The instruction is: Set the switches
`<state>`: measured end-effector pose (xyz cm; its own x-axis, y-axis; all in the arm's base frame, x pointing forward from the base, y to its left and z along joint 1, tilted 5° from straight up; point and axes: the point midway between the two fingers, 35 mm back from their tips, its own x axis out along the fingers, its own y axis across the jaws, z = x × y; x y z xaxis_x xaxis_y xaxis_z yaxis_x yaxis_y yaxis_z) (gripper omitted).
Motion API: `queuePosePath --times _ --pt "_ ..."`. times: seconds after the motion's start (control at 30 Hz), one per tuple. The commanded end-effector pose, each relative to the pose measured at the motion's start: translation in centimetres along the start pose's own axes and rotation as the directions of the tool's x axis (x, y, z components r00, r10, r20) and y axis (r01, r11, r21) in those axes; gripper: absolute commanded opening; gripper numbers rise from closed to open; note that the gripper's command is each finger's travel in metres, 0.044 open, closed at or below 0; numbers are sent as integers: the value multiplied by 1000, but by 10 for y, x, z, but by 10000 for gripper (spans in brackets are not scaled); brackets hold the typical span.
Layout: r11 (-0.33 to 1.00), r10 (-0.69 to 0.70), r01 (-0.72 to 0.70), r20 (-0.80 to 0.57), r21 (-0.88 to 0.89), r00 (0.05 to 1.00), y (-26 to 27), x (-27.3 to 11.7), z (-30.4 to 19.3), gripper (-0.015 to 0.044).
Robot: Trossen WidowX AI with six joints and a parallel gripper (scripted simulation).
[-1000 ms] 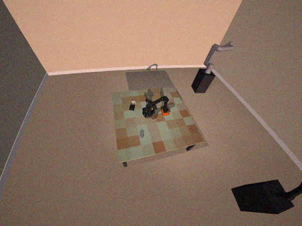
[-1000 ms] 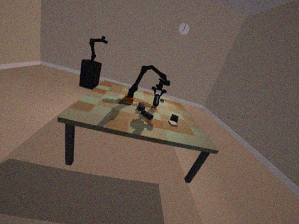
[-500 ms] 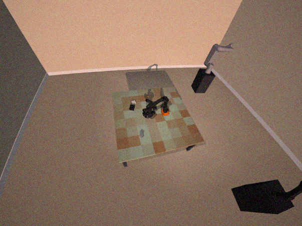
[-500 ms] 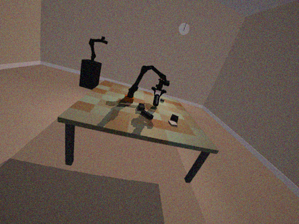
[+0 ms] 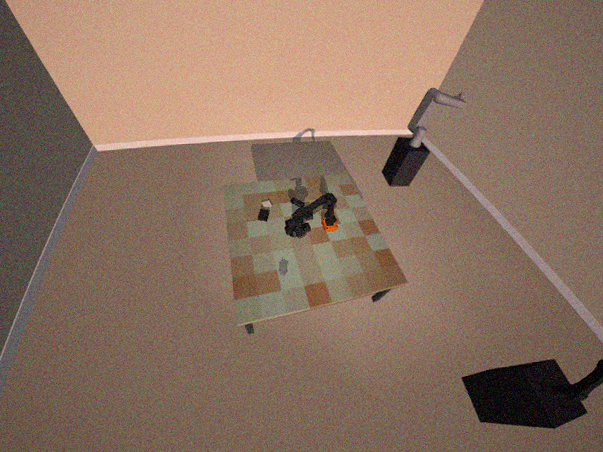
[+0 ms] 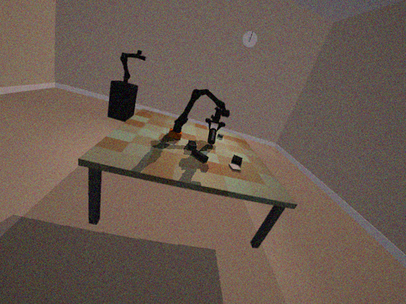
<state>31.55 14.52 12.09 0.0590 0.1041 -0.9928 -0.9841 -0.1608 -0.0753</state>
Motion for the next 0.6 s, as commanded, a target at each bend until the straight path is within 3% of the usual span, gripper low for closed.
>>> queuePosePath --times 0.0,0.57 --pt "1000 16 -16 -6 9 1000 2 7 -1 338" --pt "1000 16 -16 -5 9 1000 2 17 9 338"
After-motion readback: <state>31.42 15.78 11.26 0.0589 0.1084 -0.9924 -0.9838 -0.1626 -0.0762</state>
